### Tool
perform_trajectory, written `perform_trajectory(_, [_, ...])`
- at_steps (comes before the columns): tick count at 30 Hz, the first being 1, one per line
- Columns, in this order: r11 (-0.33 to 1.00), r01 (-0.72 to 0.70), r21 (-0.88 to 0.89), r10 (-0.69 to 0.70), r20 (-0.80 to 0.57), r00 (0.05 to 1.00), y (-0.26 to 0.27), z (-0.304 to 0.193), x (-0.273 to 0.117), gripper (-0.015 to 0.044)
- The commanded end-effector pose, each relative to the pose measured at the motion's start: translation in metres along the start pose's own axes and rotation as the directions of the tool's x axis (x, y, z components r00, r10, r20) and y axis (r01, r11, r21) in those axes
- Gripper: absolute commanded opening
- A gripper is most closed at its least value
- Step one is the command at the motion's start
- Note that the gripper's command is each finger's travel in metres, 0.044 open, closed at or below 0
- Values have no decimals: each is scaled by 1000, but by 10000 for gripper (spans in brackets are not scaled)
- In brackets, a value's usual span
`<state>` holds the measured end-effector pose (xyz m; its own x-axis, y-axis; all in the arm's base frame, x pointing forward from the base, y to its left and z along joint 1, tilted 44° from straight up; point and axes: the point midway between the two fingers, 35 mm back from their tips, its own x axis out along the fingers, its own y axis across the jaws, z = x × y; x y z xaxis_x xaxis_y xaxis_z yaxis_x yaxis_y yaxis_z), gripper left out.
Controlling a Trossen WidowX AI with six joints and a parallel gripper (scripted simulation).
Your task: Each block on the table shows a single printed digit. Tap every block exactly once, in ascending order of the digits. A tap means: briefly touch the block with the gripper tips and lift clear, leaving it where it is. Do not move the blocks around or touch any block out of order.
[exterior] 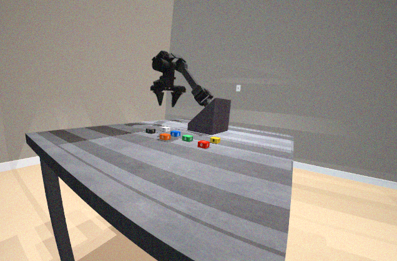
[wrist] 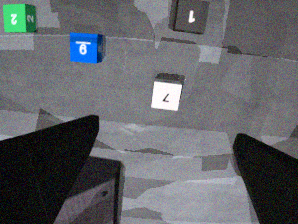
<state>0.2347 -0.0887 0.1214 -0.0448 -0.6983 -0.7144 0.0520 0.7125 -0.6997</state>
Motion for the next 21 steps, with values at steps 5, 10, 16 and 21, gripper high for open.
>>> perform_trajectory(5, [1000, -2, -10, 2, -5, 1000, 2, -1, 1, 400])
perform_trajectory(10, [999, -19, -43, 19, -4, 1000, 39, 15, 0, 400])
perform_trajectory(16, [1000, -7, -13, 7, -4, 1000, 88, 30, 1, 400])
perform_trajectory(21, [1000, -4, -8, 4, -4, 1000, 91, 30, 1, 400])
